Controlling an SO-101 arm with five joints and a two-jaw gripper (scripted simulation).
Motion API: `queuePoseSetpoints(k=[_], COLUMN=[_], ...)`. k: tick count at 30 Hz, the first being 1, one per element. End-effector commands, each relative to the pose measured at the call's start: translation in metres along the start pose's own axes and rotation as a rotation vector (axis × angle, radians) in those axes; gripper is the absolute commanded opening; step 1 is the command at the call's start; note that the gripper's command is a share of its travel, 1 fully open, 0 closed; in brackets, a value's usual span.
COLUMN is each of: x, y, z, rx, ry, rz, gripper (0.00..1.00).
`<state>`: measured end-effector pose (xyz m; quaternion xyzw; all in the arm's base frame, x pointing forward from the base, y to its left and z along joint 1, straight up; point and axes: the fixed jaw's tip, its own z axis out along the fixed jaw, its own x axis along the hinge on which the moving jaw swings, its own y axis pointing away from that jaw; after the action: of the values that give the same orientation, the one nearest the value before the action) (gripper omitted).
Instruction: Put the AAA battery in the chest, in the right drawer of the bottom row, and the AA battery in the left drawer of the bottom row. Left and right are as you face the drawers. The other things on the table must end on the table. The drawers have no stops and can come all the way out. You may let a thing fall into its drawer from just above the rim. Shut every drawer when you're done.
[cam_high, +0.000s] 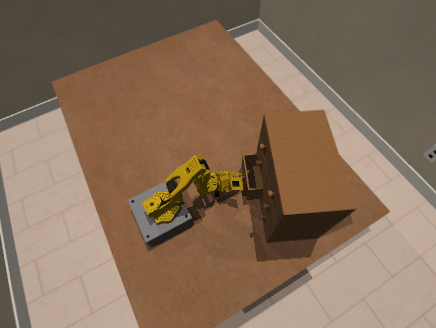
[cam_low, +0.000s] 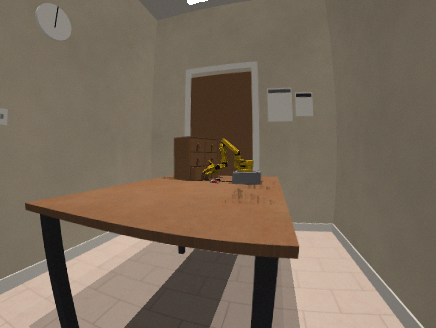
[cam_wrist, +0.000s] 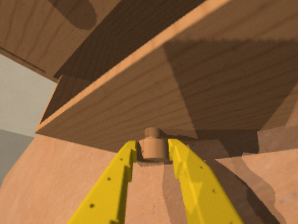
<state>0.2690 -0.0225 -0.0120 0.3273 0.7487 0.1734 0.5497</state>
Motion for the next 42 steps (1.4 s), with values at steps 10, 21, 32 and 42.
queuePoseSetpoints(k=[10, 21, 32, 42], x=[0.009, 0.012, 0.012, 0.013], y=[0.004, 0.005, 0.005, 0.005], z=[-0.005, -0.011, -0.012, -0.013], rx=[-0.021, -0.027, -0.028, -0.029], ry=[0.028, 0.033, 0.034, 0.035], rz=[-0.008, -0.011, -0.012, -0.012], gripper=[0.00, 0.00, 0.00, 0.00])
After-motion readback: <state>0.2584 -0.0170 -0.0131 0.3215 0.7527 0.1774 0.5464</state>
